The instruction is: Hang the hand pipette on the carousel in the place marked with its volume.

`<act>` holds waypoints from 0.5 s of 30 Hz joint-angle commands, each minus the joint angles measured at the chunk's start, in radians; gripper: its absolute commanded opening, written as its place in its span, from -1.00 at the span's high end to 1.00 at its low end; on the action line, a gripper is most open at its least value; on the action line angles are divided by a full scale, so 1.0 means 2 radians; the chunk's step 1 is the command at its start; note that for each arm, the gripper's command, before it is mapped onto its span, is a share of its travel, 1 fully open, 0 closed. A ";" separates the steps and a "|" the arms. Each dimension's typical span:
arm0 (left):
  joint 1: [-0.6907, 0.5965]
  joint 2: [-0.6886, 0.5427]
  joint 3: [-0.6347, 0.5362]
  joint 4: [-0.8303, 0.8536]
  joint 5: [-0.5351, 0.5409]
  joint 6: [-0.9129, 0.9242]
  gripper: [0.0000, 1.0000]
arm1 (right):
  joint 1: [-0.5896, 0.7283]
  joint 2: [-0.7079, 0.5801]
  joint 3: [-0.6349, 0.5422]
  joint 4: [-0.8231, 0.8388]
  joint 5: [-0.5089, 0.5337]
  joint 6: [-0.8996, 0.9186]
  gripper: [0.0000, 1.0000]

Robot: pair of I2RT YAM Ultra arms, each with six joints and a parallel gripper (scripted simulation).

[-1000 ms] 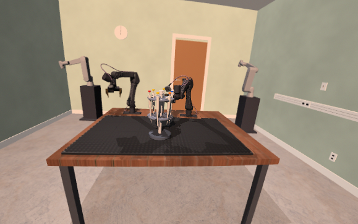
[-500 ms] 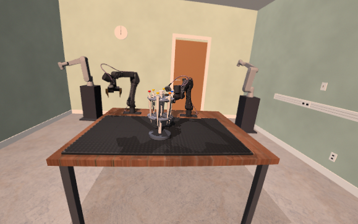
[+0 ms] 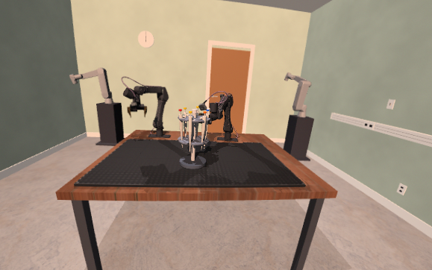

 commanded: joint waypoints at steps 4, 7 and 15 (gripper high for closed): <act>0.005 -0.011 0.018 0.006 0.005 -0.003 0.77 | -0.004 0.003 0.008 0.005 -0.009 -0.003 -1.00; -0.011 -0.018 0.014 0.011 -0.027 -0.005 0.77 | -0.004 0.003 0.008 0.005 -0.009 -0.003 -1.00; -0.043 -0.012 0.009 0.011 -0.133 0.000 0.77 | -0.004 0.003 0.008 0.005 -0.009 -0.003 -1.00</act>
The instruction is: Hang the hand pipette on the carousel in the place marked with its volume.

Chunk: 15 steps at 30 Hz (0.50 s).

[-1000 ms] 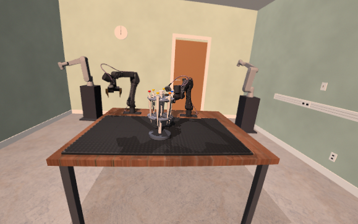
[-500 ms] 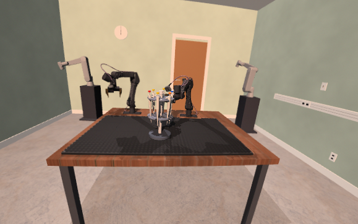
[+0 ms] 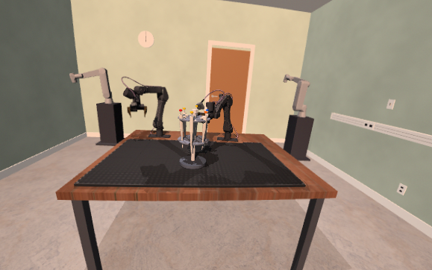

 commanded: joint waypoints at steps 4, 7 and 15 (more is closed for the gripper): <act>-0.002 -0.006 0.011 0.013 -0.039 0.003 0.77 | -0.004 0.003 0.008 0.005 -0.009 -0.003 -1.00; -0.002 -0.006 0.011 0.013 -0.040 0.003 0.77 | -0.004 0.003 0.008 0.005 -0.009 -0.003 -1.00; -0.002 -0.005 0.011 0.014 -0.040 0.003 0.77 | -0.004 0.003 0.008 0.005 -0.009 -0.003 -1.00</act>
